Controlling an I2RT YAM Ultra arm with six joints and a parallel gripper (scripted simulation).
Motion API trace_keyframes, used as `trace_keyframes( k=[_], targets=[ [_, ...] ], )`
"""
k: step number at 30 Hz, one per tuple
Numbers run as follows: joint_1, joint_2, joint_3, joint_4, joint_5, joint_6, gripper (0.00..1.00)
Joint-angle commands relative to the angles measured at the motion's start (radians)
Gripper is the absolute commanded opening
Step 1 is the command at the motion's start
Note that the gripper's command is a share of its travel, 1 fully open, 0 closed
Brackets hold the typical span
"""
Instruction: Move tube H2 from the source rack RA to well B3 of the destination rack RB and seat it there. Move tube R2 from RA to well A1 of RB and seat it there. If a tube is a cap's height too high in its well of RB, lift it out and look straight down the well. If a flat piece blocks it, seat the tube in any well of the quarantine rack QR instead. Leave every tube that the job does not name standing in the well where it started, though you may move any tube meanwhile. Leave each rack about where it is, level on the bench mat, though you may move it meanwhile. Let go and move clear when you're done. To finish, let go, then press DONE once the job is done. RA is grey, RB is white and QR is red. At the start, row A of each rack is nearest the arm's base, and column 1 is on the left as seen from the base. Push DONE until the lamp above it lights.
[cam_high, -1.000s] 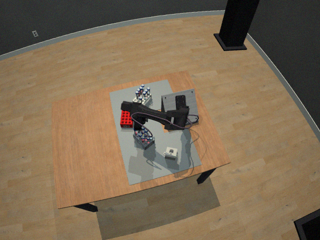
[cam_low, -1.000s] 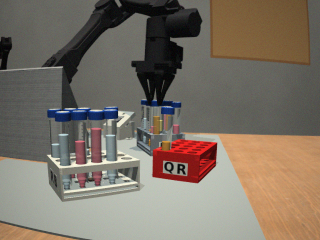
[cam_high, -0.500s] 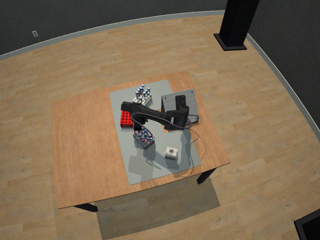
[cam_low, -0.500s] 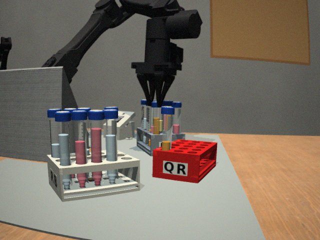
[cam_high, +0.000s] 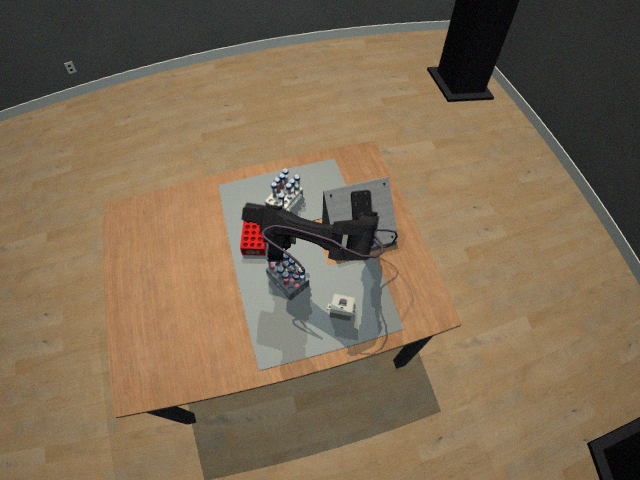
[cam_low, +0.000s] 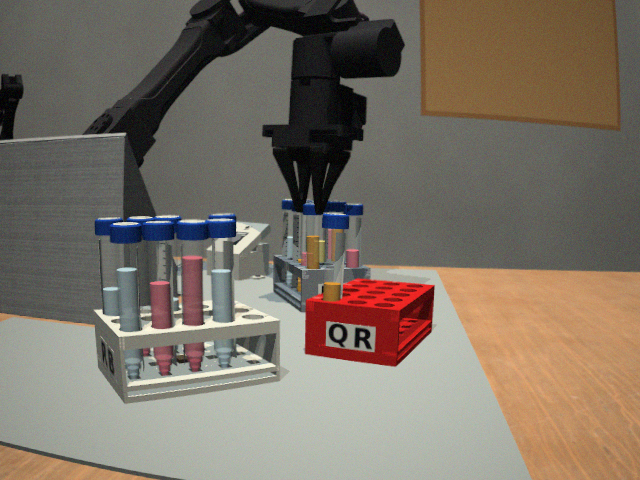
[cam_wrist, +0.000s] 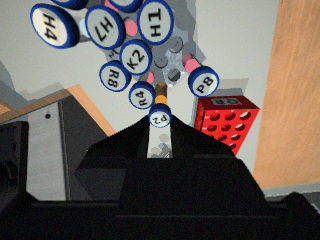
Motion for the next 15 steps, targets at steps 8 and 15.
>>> trace_keyframes(
  k=[8,15],
  targets=[
    [-0.004,-0.002,0.002,0.026,-0.013,0.002,0.24],
    [-0.003,-0.002,0.002,0.027,-0.013,0.002,0.30]
  ],
)
